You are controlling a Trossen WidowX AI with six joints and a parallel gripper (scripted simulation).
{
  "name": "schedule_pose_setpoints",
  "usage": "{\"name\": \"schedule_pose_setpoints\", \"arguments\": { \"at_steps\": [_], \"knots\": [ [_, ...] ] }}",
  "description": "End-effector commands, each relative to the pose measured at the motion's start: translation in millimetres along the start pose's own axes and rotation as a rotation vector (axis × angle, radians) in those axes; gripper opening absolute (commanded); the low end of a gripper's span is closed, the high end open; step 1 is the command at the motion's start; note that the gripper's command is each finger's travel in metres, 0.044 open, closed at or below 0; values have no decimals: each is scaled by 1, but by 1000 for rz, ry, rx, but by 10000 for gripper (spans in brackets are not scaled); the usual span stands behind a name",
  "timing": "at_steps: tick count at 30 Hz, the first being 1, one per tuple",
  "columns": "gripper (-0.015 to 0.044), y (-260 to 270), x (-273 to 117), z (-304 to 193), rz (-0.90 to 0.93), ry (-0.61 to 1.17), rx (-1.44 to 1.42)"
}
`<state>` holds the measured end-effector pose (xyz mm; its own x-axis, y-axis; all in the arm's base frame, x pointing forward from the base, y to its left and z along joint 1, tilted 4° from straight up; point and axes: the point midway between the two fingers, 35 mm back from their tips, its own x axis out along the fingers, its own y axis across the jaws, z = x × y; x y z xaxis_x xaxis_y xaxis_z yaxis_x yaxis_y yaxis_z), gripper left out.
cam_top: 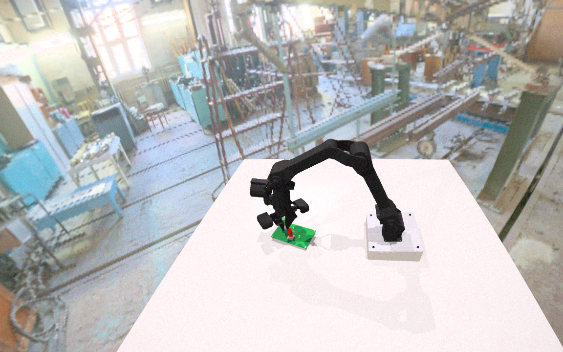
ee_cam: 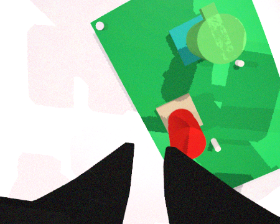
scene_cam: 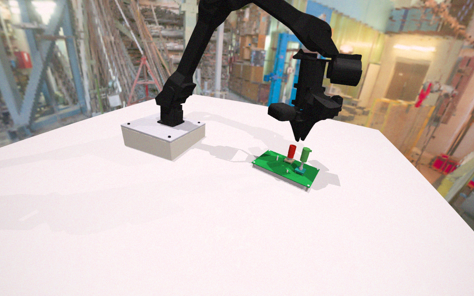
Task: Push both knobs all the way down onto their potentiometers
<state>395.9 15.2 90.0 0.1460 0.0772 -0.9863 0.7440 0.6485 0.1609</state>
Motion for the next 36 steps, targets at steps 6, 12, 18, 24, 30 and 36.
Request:
{"name": "schedule_pose_setpoints", "arguments": {
  "at_steps": [6,12,18,24,30,36],
  "knots": [
    [0,7,-6,4,21,-7,-258],
    [0,6,-9,8,14,-7,-465],
    [0,4,-13,12,8,-6,-673],
    [0,3,-16,16,2,-3,-880],
    [0,2,-19,20,-3,1,-1087],
    [0,1,-22,24,-8,6,-1295]
  ]
}}
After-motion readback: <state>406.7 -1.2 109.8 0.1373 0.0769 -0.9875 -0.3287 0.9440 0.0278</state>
